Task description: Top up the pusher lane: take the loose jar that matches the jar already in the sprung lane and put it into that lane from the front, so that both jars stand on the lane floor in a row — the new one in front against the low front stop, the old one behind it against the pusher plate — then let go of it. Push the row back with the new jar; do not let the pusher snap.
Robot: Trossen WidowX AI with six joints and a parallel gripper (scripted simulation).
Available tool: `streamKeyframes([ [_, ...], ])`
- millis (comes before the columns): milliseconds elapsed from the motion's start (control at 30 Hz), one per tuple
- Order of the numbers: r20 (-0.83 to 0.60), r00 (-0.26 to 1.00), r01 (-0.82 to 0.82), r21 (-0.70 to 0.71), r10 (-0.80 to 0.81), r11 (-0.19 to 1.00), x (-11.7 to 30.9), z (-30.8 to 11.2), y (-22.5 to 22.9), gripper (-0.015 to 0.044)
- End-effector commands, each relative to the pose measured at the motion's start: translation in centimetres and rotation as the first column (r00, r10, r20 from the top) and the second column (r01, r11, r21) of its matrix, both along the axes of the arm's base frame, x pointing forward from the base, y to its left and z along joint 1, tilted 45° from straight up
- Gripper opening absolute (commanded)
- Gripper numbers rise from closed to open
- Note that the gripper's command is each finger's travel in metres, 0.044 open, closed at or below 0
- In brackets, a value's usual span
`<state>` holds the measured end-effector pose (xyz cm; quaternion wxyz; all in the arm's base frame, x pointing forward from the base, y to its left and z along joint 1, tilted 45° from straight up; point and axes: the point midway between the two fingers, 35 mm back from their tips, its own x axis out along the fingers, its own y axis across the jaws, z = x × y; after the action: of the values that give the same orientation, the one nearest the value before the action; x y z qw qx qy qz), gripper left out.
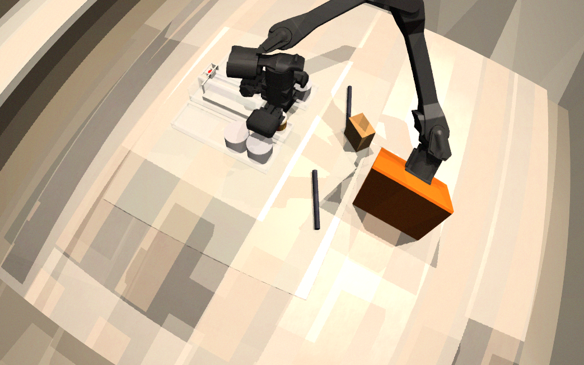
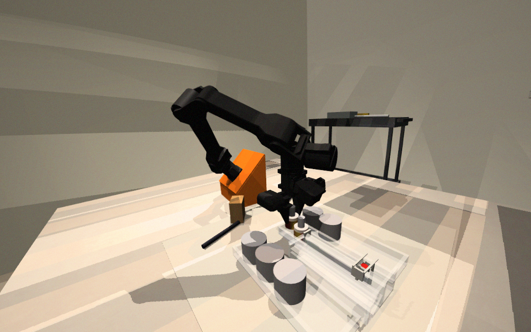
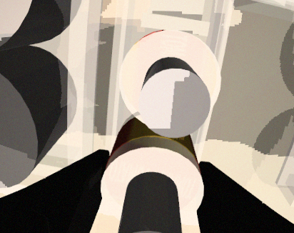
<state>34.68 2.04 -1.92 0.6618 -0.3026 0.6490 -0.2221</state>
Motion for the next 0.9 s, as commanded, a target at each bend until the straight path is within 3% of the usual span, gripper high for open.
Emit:
streamKeyframes([
  [0,0.020,1.000,-0.001,-0.009,0.002,1.000,0.47,-0.04,-0.36,0.0000],
  [867,0.020,1.000,-0.001,-0.009,0.002,1.000,0.36,-0.71,-1.05,0.0000],
])
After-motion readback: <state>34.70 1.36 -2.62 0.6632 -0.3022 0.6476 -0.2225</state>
